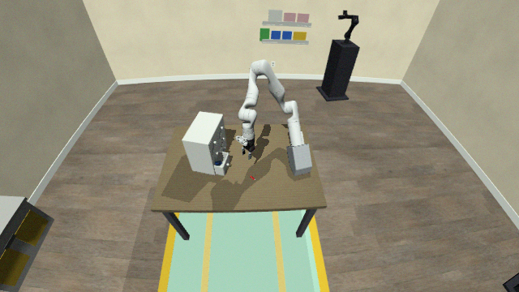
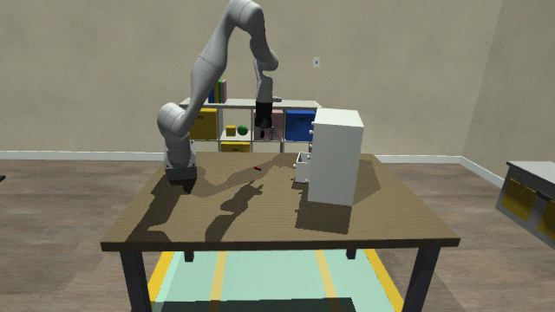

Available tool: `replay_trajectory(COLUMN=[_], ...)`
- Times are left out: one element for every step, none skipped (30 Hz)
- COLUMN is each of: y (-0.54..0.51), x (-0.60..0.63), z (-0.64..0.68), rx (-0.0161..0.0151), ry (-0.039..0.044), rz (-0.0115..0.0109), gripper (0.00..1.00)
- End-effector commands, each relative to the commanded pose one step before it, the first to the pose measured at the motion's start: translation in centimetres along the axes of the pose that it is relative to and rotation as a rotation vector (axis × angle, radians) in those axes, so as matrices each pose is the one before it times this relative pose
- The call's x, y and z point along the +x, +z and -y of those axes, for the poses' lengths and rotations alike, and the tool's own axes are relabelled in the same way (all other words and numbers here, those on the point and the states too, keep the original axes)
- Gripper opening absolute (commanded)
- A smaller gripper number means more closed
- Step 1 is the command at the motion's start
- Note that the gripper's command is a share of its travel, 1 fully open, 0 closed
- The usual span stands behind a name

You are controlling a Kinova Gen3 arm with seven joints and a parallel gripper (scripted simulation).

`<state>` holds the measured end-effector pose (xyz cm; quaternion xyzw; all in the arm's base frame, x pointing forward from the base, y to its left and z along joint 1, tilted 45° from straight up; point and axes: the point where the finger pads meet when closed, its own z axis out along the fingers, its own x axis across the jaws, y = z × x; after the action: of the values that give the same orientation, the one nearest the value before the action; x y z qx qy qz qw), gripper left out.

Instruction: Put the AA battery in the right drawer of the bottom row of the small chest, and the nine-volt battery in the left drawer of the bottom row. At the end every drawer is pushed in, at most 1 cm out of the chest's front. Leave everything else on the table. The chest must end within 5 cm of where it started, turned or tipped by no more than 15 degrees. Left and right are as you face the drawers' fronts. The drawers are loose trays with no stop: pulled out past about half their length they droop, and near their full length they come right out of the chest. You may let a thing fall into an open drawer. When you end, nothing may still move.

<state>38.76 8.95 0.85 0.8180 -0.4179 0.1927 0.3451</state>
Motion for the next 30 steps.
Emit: replay_trajectory(y=[0.063,-0.024,-0.025,-0.027,-0.029,-0.031,-0.033,-0.035,-0.037,0.0,0.0,-0.039,-0.041,-0.043,-0.045,-0.047,-0.049,-0.05,-0.052,-0.053,-0.055,-0.056,-0.058,-0.059,-0.06,-0.061,0.0,0.0,-0.062,-0.062], x=[-0.333,-0.188,-0.188,-0.188,-0.187,-0.186,-0.185,-0.183,-0.18,0.0,0.0,-0.178,-0.175,-0.171,-0.168,-0.164,-0.159,-0.155,-0.15,-0.145,-0.14,-0.135,-0.129,-0.124,-0.119,-0.113,0.0,0.0,-0.108,-0.103], z=[-0.01,-0.003,0.001,0.006,0.01,0.015,0.019,0.024,0.028,0.0,0.0,0.032,0.036,0.039,0.042,0.045,0.048,0.051,0.053,0.054,0.056,0.057,0.058,0.058,0.058,0.058,0.0,0.0,0.057,0.057], rx=[-0.0053,-0.00081,-0.00076,-0.00071,-0.00066,-0.0006,-0.00054,-0.00048,-0.00042,0.0,0.0,-0.00036,-0.0003,-0.00024,-0.00018,-0.00012,-0.00007,-0.00001,0.00004,0.00009,0.00013,0.00017,0.00021,0.00024,0.00027,0.00029,0.0,0.0,0.00031,0.00032], ry=[-0.07686,-0.04098,-0.04132,-0.04163,-0.04191,-0.04214,-0.04234,-0.04251,-0.04263,0.0,0.0,-0.04272,-0.04278,-0.04279,-0.04277,-0.04271,-0.04262,-0.04249,-0.04232,-0.04212,-0.04188,-0.04161,-0.04131,-0.04097,-0.04059,-0.04019,0.0,0.0,-0.03975,-0.03928], rz=[0.00591,-0.00034,-0.00031,-0.00029,-0.00027,-0.00025,-0.00023,-0.00022,-0.00022,0.0,0.0,-0.00022,-0.00023,-0.00024,-0.00025,-0.00027,-0.00029,-0.00032,-0.00035,-0.00038,-0.00042,-0.00046,-0.0005,-0.00054,-0.00059,-0.00063,0.0,0.0,-0.00068,-0.00073], gripper=[1.0,1.0,1.0,1.0,1.0,1.0,1.0,1.0,1.0,1.0,1.0,1.0,1.0,1.0,1.0,1.0,1.0,1.0,1.0,1.0,1.0,1.0,1.0,1.0,1.0,1.0,1.0,1.0,1.0,1.0])
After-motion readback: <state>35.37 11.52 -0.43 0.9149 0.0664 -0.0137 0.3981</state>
